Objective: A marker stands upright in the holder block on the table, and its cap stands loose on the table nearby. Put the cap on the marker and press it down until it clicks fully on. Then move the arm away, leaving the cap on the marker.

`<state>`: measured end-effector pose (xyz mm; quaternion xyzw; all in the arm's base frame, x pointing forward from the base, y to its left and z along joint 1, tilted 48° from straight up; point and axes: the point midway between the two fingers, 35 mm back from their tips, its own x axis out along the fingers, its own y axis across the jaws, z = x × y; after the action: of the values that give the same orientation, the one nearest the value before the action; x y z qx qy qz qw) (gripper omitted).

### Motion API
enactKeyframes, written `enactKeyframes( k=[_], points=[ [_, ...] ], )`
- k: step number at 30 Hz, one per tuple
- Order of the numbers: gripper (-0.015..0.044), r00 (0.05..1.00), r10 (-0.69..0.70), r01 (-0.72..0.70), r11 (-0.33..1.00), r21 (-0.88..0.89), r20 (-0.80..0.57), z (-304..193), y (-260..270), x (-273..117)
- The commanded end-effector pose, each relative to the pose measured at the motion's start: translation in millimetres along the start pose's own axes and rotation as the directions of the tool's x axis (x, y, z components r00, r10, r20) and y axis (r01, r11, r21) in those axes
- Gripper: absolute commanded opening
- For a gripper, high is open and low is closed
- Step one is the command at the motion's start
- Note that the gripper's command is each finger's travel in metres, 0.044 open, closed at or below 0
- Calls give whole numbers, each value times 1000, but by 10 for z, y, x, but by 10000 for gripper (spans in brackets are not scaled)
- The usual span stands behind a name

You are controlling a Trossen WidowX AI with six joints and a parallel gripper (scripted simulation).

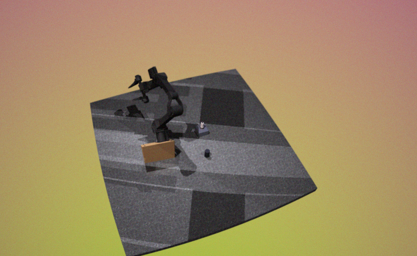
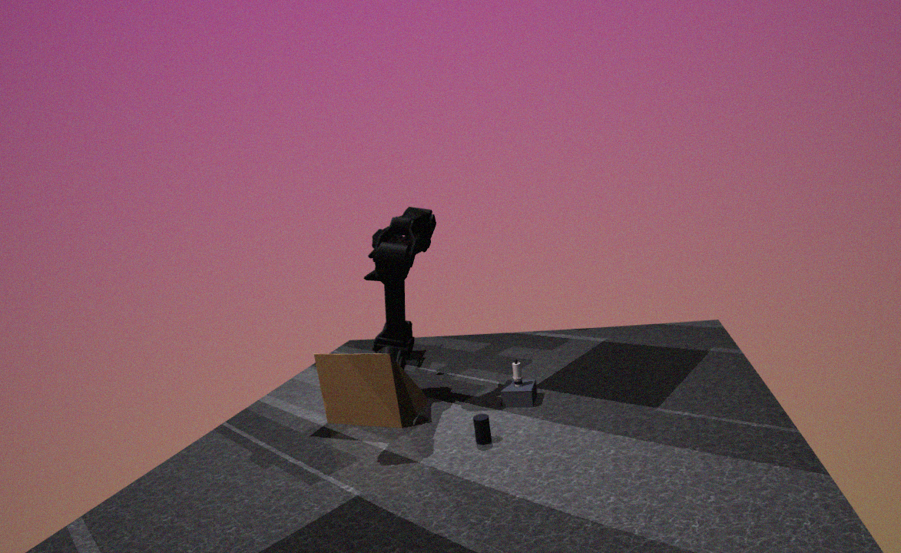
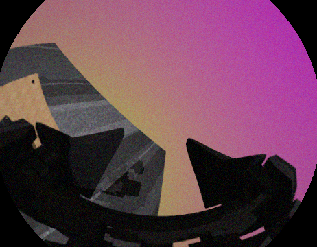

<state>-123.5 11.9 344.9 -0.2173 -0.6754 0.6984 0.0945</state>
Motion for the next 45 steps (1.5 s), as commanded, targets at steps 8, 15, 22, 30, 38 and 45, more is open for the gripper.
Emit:
enactKeyframes(
  k=[8, 15, 22, 30, 38, 45],
  points=[
    [259, 967, 117, -74, 979, 188, -228, -681, 49, 206],
    [259, 887, 203, -85, 955, 284, -415, -1301, 133, 190],
    [259, 779, 307, -44, 896, 441, -547, -1870, 325, 6],
    [259, 581, 505, 81, 745, 662, -638, -2709, 845, -715],
    [259, 433, 674, 273, 534, 800, -598, -2991, 1640, -1703],
    [259, 357, 748, 521, 338, 784, -559, -2684, 2358, -2623]
  ],
)
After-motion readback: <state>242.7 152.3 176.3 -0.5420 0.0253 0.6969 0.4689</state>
